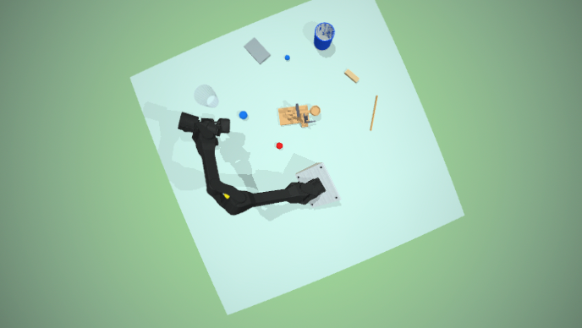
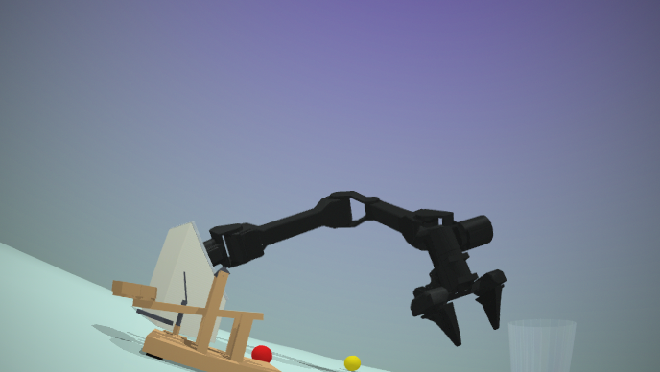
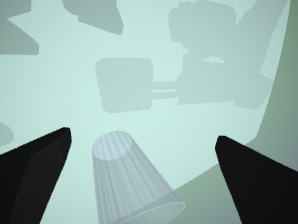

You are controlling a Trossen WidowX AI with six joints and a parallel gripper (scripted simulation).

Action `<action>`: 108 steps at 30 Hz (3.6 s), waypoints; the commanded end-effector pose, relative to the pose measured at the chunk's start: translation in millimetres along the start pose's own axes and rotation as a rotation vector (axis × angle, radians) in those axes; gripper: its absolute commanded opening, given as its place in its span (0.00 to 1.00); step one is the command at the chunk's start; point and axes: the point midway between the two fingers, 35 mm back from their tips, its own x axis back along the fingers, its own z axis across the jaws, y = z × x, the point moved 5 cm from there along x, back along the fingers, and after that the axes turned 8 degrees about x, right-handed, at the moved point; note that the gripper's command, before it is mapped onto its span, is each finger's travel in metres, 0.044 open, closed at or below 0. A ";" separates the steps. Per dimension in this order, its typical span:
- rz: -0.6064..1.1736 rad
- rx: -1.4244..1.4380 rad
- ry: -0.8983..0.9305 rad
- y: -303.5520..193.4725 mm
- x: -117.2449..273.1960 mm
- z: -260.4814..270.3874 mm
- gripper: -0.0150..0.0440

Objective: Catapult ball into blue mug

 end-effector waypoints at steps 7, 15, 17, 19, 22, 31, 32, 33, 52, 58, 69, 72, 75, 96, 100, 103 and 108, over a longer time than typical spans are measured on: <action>0.027 -0.299 0.150 -39.3 14.2 73.1 1.00; 0.058 -0.539 0.281 -66.6 39.7 140.3 1.00; 0.063 -0.601 0.310 -71.2 47.1 156.5 1.00; 0.066 -0.664 0.338 -74.8 54.9 172.5 1.00; 0.069 -0.759 0.376 -78.7 66.9 195.7 1.00; 0.059 -1.052 0.468 -79.0 104.1 257.0 1.00; 0.056 -1.085 0.477 -78.2 108.2 263.0 1.00; 0.053 -1.118 0.484 -77.2 112.4 269.0 1.00; 0.015 -1.368 0.529 -52.8 101.8 321.3 1.00; 0.015 -1.368 0.529 -51.6 98.6 322.6 1.00; 0.015 -1.368 0.529 -47.3 82.9 329.0 1.00; 0.015 -1.368 0.529 -45.9 78.6 330.8 1.00; 0.015 -1.368 0.529 -44.5 74.2 332.6 1.00; 0.016 -1.359 0.527 -38.2 54.7 339.3 0.91; 0.016 -1.359 0.527 -38.2 54.7 339.3 0.73; 0.016 -1.359 0.527 -38.2 54.7 339.3 0.60; 0.016 -1.359 0.527 -38.2 54.7 339.3 0.48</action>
